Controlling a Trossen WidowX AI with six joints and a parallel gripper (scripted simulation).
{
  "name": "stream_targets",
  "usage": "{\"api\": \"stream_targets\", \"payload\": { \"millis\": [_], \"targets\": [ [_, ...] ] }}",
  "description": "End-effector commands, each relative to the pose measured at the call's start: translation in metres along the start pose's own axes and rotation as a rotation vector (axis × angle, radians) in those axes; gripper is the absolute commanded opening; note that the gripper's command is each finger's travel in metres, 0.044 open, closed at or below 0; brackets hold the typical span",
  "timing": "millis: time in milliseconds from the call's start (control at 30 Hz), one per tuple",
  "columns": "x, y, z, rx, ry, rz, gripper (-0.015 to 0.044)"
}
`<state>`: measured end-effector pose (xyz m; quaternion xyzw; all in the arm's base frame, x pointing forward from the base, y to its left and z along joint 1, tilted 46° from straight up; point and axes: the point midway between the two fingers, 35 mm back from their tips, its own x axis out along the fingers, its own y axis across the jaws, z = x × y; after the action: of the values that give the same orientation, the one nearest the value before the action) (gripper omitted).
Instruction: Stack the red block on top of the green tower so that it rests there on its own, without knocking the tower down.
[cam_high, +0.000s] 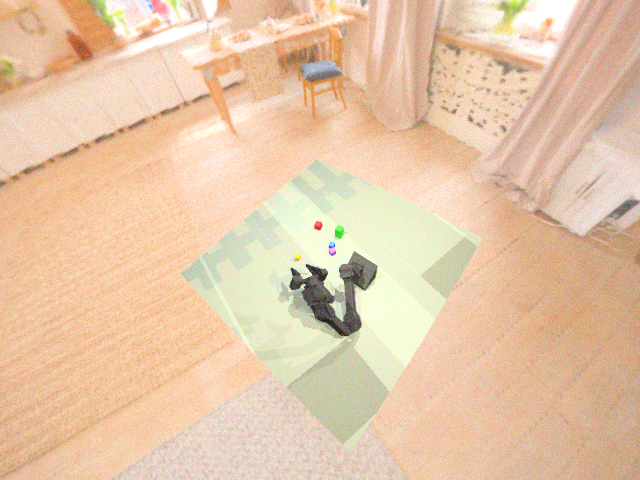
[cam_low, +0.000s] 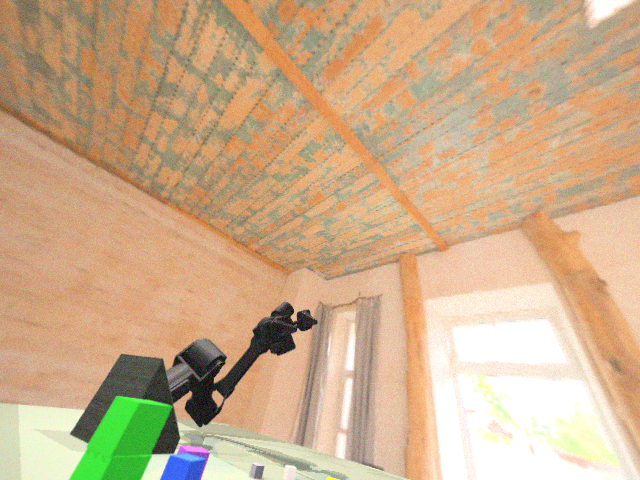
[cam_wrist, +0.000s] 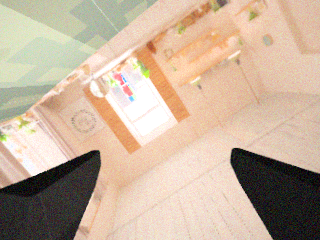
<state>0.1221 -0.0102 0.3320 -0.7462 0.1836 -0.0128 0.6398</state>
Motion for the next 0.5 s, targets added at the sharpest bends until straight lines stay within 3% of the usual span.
{"api": "stream_targets", "payload": {
  "millis": [0, 467],
  "targets": [
    [0.000, 0.000, 0.000, 0.006, 0.000, 0.002, 0.0426],
    [0.038, -0.003, -0.038, 0.316, -0.063, 0.174, 0.0440]
  ]
}}
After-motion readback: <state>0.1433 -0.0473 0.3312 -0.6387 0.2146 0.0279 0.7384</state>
